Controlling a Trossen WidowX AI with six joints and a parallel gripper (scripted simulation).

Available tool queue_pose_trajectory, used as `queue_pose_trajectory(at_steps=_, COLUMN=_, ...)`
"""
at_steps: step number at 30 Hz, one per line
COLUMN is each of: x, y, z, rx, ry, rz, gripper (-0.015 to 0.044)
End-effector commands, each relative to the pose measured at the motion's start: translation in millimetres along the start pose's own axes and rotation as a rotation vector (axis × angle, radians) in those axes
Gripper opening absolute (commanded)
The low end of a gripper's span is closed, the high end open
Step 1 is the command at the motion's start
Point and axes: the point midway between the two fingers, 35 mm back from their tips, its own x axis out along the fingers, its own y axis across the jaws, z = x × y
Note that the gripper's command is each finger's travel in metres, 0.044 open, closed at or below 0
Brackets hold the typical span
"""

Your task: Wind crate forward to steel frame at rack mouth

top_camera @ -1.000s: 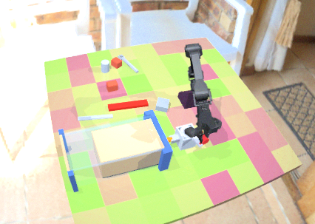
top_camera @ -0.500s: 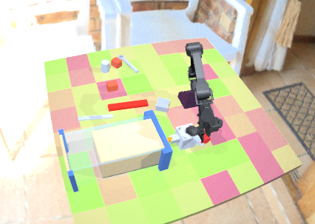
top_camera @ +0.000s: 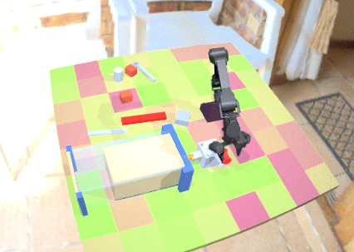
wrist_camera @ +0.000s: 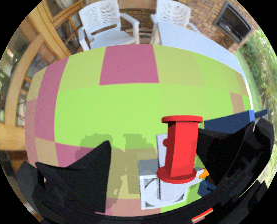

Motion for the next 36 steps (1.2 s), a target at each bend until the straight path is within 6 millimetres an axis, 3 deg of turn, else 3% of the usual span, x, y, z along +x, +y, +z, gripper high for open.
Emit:
queue_pose_trajectory(at_steps=1, x=-6, y=0, z=4, rx=0.000, ry=-0.002, rz=0.004, gripper=0.0440)
queue_pose_trajectory(at_steps=7, x=-56, y=-2, z=28, rx=0.000, ry=-0.001, rz=0.000, gripper=0.0440)
queue_pose_trajectory(at_steps=15, x=-61, y=-1, z=29, rx=0.000, ry=-0.001, rz=0.000, gripper=0.0440)
queue_pose_trajectory(at_steps=22, x=-116, y=16, z=21, rx=0.000, ry=0.001, rz=0.002, gripper=0.0440)
queue_pose_trajectory(at_steps=27, x=-112, y=13, z=19, rx=-0.009, ry=0.012, rz=-0.002, gripper=0.0440)
queue_pose_trajectory(at_steps=29, x=-117, y=1, z=2, rx=-0.001, ry=0.100, rz=-0.003, gripper=0.0440)
queue_pose_trajectory(at_steps=34, x=-150, y=-41, z=-64, rx=-0.010, ry=0.413, rz=0.026, gripper=0.0440)
queue_pose_trajectory(at_steps=36, x=-155, y=-46, z=-73, rx=-0.016, ry=0.454, rz=0.034, gripper=0.0440)
